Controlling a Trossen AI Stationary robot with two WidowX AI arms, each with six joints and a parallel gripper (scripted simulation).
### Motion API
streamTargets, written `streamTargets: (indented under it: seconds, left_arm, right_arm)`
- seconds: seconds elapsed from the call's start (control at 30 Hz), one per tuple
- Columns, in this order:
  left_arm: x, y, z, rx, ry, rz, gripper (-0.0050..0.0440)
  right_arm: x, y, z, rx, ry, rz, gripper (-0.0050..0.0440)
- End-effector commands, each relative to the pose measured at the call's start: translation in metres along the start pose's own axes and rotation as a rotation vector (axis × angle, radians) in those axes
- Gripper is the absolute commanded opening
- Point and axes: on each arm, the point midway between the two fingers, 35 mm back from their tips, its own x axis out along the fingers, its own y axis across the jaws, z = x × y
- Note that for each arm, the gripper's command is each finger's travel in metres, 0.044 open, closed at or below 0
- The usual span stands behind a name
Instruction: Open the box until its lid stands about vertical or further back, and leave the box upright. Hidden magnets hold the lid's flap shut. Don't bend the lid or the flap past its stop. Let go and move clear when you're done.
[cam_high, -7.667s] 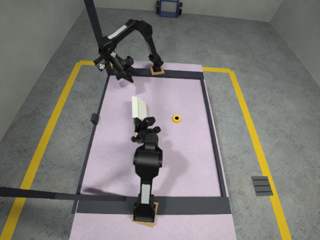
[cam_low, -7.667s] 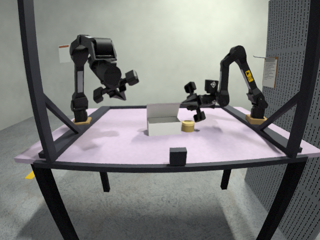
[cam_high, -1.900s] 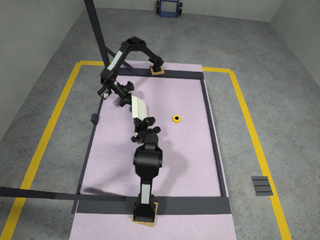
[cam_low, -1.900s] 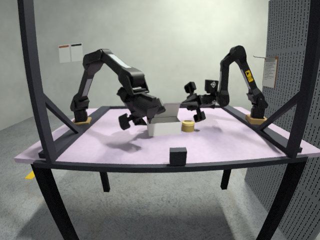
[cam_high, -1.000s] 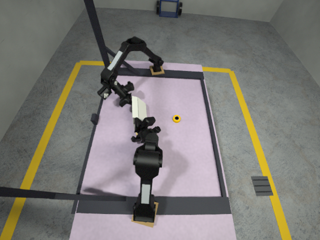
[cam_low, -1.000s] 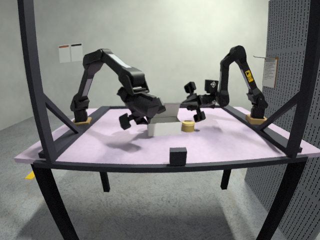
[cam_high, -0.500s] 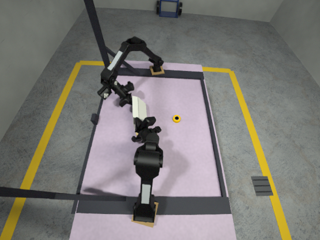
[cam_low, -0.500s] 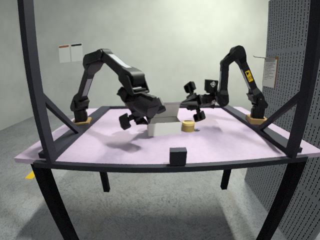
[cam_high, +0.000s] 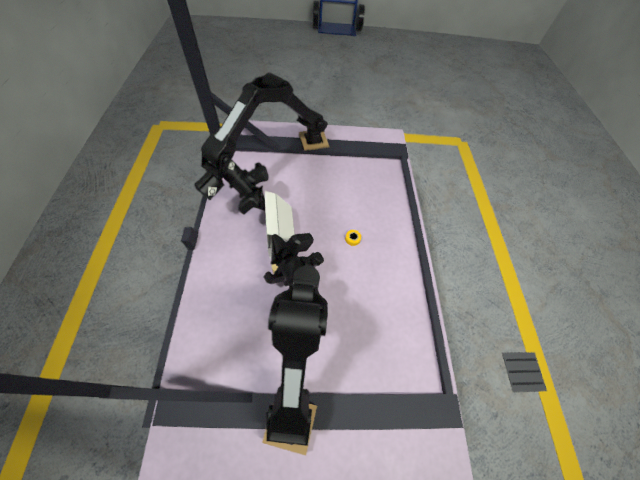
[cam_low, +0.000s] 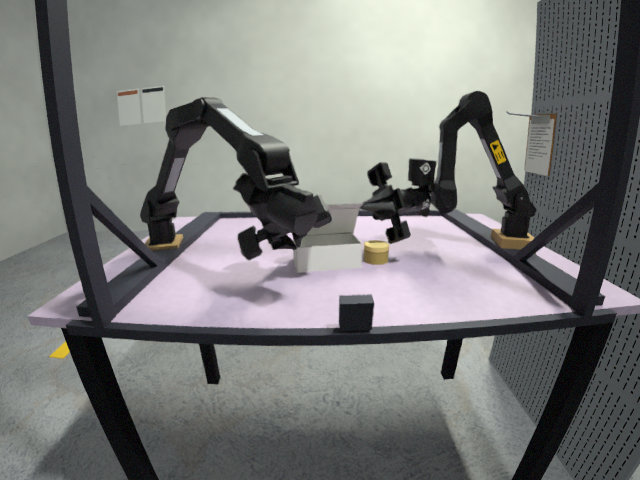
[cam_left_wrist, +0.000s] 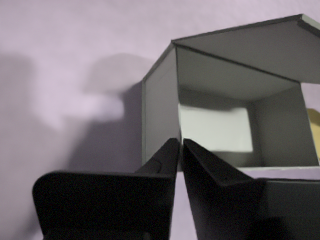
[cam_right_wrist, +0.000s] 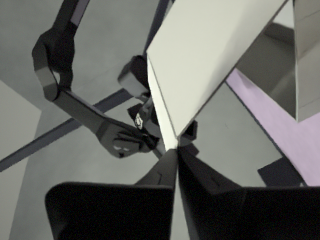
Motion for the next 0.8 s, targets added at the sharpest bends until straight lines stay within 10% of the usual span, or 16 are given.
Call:
streamTargets:
  seconds: [0.0, 0.77]
  left_arm:
    - [-0.007, -0.004, 0.001, -0.014, 0.022, -0.004, 0.0016]
    - [-0.007, -0.004, 0.001, -0.014, 0.022, -0.004, 0.0017]
  right_arm:
    - [0.001, 0.009, 0.003, -0.006, 0.001, 0.021, 0.0003]
    - [-0.003, 0.019, 0.013, -0.003, 0.007, 0.031, 0.0003]
